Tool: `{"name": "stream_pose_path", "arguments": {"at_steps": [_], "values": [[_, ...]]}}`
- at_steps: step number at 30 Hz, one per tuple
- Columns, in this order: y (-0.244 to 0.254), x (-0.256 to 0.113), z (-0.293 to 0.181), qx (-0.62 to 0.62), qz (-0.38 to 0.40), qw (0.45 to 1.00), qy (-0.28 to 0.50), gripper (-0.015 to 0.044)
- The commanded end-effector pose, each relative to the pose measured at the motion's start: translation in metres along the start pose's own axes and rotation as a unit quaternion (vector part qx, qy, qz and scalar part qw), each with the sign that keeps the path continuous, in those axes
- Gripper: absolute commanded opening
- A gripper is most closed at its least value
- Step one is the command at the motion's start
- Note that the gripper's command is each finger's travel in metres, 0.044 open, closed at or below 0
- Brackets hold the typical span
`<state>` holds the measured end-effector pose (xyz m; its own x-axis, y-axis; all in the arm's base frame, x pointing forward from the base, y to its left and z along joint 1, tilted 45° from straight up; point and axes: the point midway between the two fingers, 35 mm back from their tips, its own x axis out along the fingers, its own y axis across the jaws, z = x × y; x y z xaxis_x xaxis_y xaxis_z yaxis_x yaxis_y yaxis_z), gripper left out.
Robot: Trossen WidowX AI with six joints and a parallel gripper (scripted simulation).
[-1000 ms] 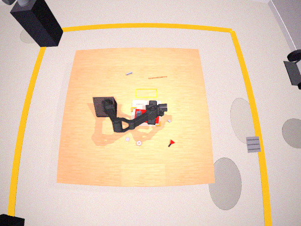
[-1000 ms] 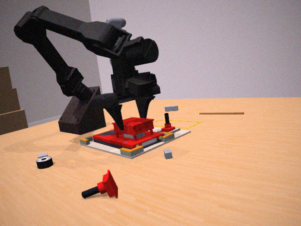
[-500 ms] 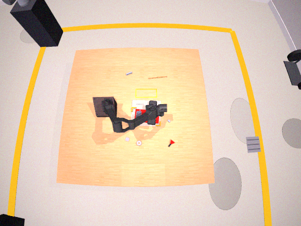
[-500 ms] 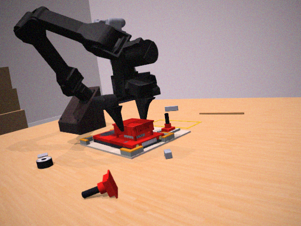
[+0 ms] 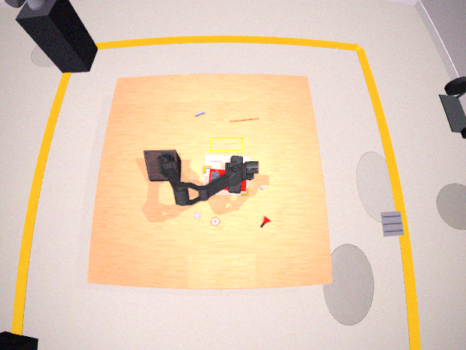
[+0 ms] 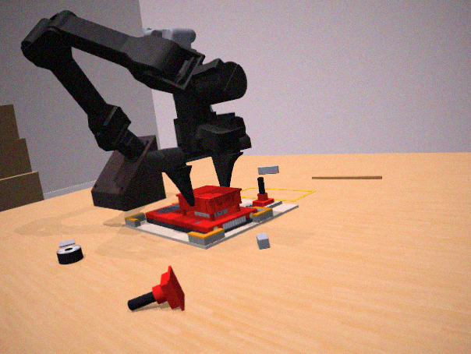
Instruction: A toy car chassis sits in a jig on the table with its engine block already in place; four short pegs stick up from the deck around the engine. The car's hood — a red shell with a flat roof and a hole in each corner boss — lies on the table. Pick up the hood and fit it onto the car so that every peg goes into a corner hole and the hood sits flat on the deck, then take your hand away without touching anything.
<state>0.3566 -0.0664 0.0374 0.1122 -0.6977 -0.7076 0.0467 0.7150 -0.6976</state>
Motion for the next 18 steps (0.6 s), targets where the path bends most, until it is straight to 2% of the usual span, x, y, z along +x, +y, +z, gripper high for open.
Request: {"name": "stream_pose_path", "arguments": {"at_steps": [1, 18], "values": [[-0.0017, 0.0089, -0.0015, 0.003, -0.001, 1.0, 0.007, 0.0], [-0.0017, 0.0139, -0.0005, -0.002, -0.001, 1.0, 0.007, 0.0]]}}
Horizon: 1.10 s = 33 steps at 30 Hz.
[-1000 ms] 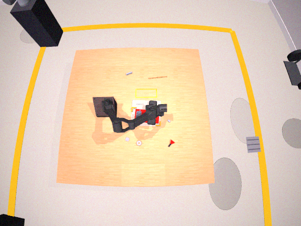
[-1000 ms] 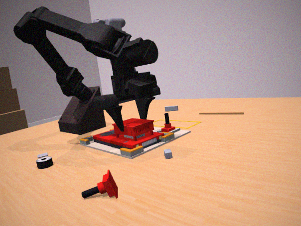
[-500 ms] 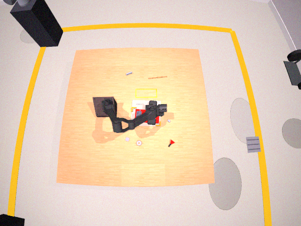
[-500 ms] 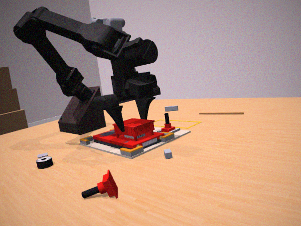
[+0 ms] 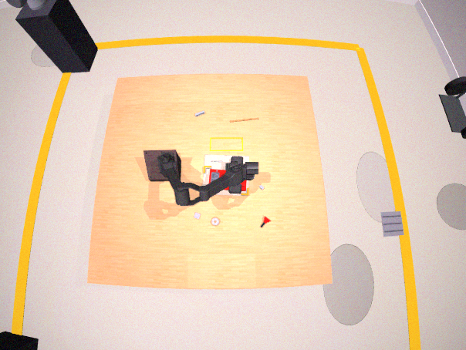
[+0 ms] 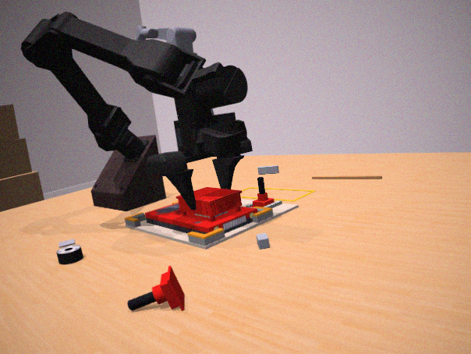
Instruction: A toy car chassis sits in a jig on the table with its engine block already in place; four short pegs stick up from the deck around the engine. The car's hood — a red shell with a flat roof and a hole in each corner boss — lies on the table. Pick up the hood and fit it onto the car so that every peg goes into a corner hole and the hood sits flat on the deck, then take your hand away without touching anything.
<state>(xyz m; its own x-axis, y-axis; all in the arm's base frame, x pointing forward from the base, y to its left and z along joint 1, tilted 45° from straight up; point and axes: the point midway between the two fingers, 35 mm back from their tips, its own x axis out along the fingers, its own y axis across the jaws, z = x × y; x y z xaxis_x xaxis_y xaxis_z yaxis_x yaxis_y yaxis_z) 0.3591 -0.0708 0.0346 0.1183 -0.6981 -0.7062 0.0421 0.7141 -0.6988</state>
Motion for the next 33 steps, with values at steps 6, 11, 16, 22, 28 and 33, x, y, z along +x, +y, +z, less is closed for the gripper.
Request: {"name": "stream_pose_path", "arguments": {"at_steps": [6, 11, 16, 22, 28, 33], "values": [[-0.0008, 0.0085, -0.0025, 0.0, 0.0, 1.0, 0.01, 0.0], [-0.0011, 0.0067, -0.0016, 0.002, 0.0, 1.0, 0.007, 0.0], [-0.001, 0.0066, -0.0014, 0.003, 0.0, 1.0, 0.007, 0.0105], [-0.001, 0.0066, -0.0014, 0.003, 0.0, 1.0, 0.007, 0.0263], [-0.001, 0.0066, -0.0014, 0.003, 0.0, 1.0, 0.007, 0.042], [-0.0004, -0.0005, -0.0001, 0.003, 0.0, 1.0, 0.008, 0.044]]}}
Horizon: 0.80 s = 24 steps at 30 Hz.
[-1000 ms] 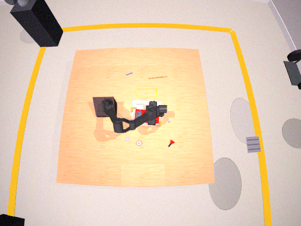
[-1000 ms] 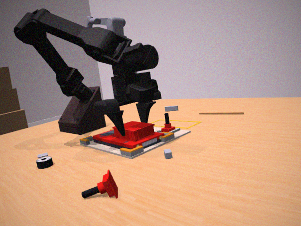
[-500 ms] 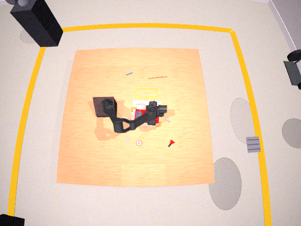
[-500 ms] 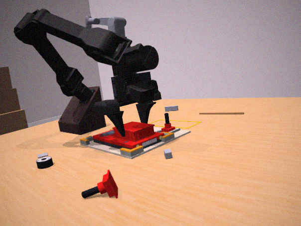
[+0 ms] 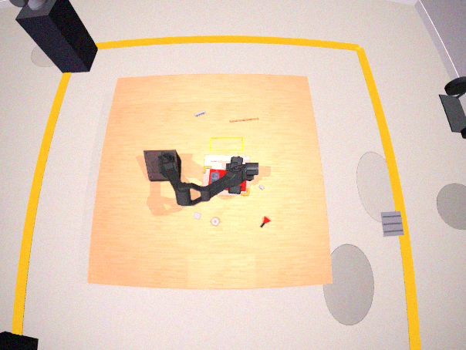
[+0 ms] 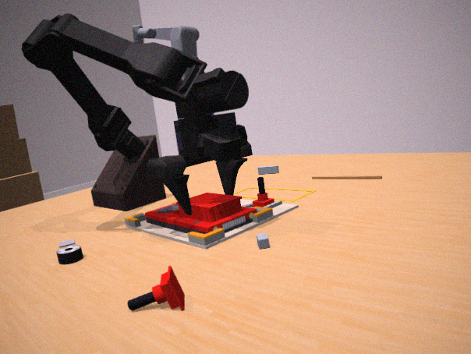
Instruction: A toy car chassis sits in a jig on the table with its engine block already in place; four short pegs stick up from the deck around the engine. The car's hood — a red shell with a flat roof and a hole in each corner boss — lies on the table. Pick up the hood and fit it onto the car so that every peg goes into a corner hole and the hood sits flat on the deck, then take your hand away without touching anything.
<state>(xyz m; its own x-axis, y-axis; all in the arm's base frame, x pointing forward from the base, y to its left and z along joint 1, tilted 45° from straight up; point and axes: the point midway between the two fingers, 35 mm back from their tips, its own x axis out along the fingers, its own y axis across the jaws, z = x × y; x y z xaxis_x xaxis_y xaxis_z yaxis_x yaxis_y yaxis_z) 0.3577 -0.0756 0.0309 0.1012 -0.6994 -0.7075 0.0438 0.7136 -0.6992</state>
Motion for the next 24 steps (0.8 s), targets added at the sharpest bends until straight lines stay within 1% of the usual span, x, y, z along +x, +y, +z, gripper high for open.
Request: {"name": "stream_pose_path", "arguments": {"at_steps": [1, 7, 24], "values": [[0.001, -0.013, 0.003, 0.002, 0.001, 1.0, 0.001, 0.044], [0.001, -0.072, 0.004, 0.002, -0.002, 1.0, 0.012, 0.044], [0.001, -0.074, 0.003, 0.002, -0.002, 1.0, 0.012, 0.044]]}}
